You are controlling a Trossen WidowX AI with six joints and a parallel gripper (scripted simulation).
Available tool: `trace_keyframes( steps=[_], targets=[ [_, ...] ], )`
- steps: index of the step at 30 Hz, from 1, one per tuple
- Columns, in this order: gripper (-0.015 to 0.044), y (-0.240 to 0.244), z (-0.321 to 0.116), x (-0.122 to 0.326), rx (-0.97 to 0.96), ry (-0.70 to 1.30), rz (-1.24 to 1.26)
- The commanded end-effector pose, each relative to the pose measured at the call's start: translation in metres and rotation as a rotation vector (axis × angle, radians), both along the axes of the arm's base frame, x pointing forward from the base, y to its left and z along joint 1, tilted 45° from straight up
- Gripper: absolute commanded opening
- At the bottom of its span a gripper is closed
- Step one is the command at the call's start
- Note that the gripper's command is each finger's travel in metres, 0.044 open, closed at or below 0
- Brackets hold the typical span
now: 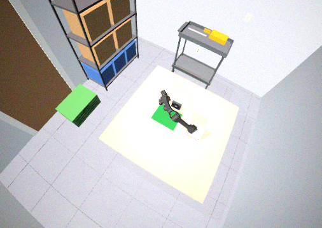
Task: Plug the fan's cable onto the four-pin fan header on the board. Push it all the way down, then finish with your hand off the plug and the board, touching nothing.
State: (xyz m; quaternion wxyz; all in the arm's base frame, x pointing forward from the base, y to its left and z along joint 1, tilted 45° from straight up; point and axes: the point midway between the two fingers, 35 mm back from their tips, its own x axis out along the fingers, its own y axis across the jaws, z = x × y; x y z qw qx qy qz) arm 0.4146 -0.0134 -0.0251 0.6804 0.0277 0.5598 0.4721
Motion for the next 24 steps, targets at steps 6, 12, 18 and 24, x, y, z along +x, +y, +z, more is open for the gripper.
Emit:
trace_keyframes(
  steps=[6, 12, 18, 24],
  targets=[
    [0.044, -0.0119, -0.0298, 0.019, 0.091, -0.62, 0.651],
    [0.044, -0.0119, -0.0298, 0.019, 0.091, -0.62, 0.651],
    [0.044, -0.0108, -0.031, 0.019, 0.091, -0.621, 0.651],
    [0.044, -0.0047, -0.0374, 0.0189, 0.091, -0.621, 0.652]
  ],
)
